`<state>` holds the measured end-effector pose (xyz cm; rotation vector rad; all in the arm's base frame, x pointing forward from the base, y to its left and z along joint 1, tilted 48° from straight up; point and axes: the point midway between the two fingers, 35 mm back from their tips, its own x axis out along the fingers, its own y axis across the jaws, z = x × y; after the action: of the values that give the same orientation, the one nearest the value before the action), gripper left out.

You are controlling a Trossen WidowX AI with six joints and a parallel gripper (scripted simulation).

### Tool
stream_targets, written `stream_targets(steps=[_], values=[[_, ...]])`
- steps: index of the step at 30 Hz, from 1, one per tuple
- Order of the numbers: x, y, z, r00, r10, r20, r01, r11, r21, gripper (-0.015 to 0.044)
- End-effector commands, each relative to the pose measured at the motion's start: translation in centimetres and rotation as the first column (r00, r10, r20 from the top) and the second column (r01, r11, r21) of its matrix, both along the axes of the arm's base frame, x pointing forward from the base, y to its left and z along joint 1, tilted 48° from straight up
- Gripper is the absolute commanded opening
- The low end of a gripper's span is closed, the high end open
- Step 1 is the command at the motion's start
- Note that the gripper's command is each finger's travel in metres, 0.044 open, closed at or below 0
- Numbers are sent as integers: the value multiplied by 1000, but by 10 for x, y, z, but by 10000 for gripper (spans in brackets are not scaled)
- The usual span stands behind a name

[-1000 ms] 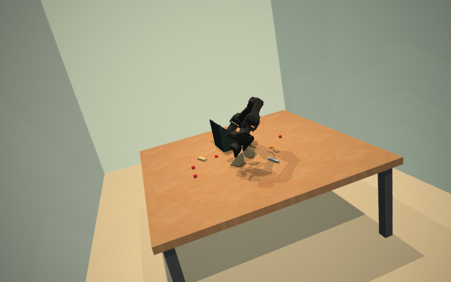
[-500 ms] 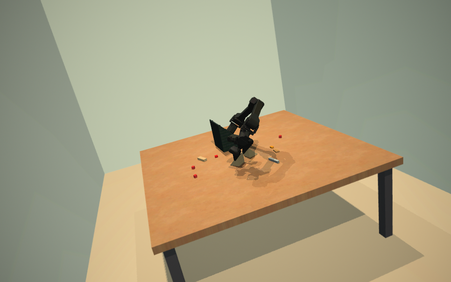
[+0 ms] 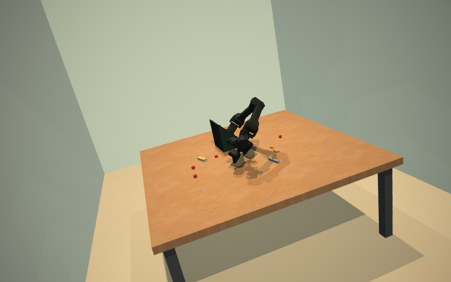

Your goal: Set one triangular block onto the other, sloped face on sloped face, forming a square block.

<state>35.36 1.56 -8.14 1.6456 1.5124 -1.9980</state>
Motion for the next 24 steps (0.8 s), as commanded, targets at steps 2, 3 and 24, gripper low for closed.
stream_targets(steps=[2, 3, 24], values=[[-5, 7, -4, 1000, 3, -1, -3, 1000, 2, 440], [-6, 7, -5, 1000, 3, -1, -3, 1000, 2, 440], [-14, 13, -13, 1000, 3, -2, -3, 1000, 3, 262]])
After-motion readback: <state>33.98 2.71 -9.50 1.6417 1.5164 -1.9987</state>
